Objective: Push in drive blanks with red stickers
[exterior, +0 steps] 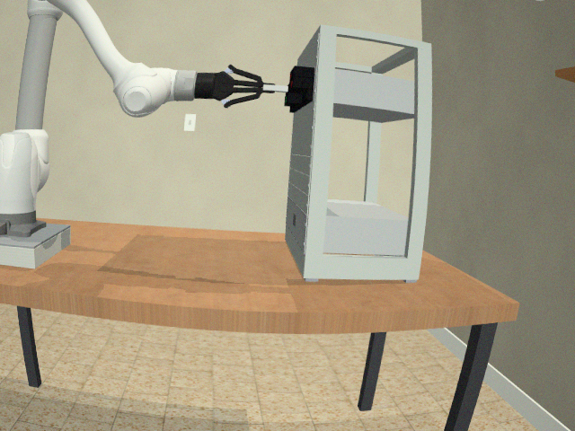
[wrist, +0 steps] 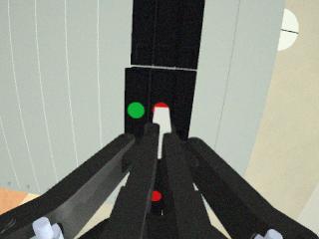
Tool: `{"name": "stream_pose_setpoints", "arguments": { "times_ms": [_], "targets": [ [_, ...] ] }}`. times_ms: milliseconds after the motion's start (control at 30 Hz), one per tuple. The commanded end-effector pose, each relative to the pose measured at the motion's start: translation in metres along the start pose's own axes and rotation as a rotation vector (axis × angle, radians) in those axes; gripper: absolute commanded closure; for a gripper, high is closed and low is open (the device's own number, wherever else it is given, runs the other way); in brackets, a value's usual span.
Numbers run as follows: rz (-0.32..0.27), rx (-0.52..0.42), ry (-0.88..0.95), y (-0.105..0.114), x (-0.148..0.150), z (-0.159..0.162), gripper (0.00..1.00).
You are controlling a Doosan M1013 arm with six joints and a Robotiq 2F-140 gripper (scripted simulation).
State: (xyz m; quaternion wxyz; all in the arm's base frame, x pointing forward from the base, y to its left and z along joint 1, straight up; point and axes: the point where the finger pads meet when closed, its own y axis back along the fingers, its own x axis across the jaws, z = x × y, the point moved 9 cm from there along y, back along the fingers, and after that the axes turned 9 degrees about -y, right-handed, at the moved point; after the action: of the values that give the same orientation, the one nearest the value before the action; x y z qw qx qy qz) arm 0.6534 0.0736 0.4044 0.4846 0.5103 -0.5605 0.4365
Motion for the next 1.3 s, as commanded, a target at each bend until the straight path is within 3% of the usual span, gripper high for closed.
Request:
{"name": "stream_pose_setpoints", "arguments": {
  "times_ms": [0,1267],
  "targets": [
    [0.003,-0.002,-0.002,-0.004,0.001,0.001,1.00],
    [0.003,-0.002,-0.002,-0.024,-0.001,0.001,1.00]
  ]
}}
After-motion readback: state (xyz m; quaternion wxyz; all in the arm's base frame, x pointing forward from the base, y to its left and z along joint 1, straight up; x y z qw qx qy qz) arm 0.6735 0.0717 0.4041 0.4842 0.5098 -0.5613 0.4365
